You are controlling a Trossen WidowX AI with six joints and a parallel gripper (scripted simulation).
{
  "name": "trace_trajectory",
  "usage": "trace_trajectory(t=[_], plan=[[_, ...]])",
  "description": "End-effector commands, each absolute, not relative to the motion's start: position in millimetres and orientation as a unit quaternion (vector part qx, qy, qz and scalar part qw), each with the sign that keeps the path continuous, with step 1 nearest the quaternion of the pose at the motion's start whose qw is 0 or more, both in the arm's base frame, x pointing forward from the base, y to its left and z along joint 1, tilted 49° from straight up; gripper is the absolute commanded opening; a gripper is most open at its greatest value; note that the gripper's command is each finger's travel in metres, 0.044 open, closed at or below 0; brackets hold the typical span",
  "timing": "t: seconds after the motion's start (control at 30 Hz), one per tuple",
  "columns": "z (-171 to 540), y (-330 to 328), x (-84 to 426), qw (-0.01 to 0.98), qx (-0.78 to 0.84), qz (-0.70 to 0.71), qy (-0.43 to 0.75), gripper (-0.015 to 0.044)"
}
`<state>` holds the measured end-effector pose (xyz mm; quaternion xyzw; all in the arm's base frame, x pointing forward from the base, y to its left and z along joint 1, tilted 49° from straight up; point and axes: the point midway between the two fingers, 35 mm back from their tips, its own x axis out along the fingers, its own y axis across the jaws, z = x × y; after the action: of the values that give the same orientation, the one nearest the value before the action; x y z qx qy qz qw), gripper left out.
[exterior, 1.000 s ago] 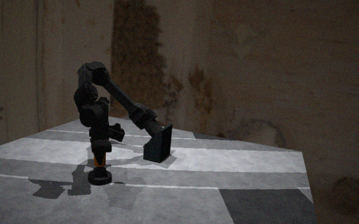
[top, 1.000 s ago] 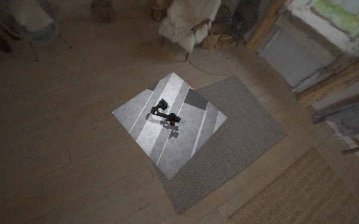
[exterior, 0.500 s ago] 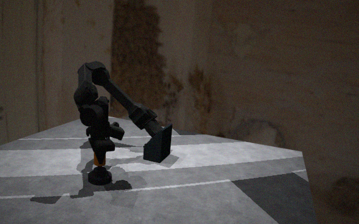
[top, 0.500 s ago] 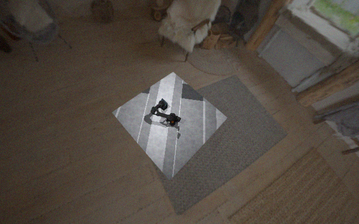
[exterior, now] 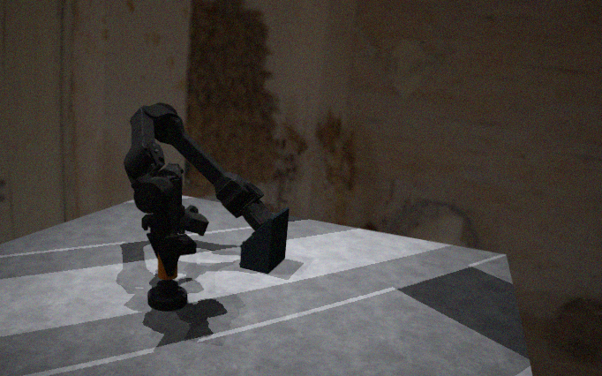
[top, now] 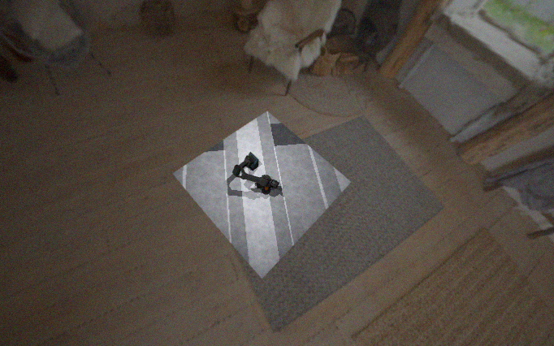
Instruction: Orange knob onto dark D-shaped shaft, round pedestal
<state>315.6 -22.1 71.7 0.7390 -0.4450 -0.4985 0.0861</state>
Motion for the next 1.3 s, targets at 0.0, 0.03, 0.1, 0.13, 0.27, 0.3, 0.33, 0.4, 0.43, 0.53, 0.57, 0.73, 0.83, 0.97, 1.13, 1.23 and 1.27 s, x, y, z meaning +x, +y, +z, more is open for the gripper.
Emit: trace_trajectory(t=[0.0,0.03,0.1,0.13,0.27,0.3,0.33,0.4,0.43,0.53,0.57,0.73,0.83,0.97,1.13,1.23,1.27], plan=[[71.6,-22.9,316.0,0.089,0.740,-0.499,-0.443,0.0000],[71.6,-22.9,316.0,0.089,0.740,-0.499,-0.443,0.0000],[71.6,-22.9,316.0,0.089,0.740,-0.499,-0.443,0.0000],[71.6,-22.9,316.0,0.089,0.740,-0.499,-0.443,0.0000],[74.8,-20.3,316.3,0.089,0.740,-0.499,-0.443,0.0000],[75.4,-20.0,316.5,0.089,0.740,-0.499,-0.443,0.0000],[75.8,-19.6,316.8,0.089,0.740,-0.499,-0.443,0.0000],[75.8,-19.6,316.9,0.098,0.738,-0.504,-0.437,0.0000],[75.8,-19.5,317.0,0.109,0.737,-0.510,-0.430,0.0000],[75.3,-18.9,317.6,0.151,0.729,-0.534,-0.400,0.0000],[74.8,-18.8,317.8,0.162,0.727,-0.540,-0.392,0.0000],[73.4,-19.4,317.1,0.166,0.726,-0.542,-0.389,0.0000],[72.7,-20.2,316.3,0.166,0.726,-0.542,-0.389,0.0000],[73.2,-20.8,316.1,0.166,0.726,-0.542,-0.389,0.0000],[72.1,-22.4,316.7,0.166,0.726,-0.542,-0.389,0.0000],[71.9,-22.4,316.7,0.166,0.726,-0.542,-0.389,0.0000],[71.8,-22.3,316.6,0.166,0.726,-0.542,-0.389,0.0000]])
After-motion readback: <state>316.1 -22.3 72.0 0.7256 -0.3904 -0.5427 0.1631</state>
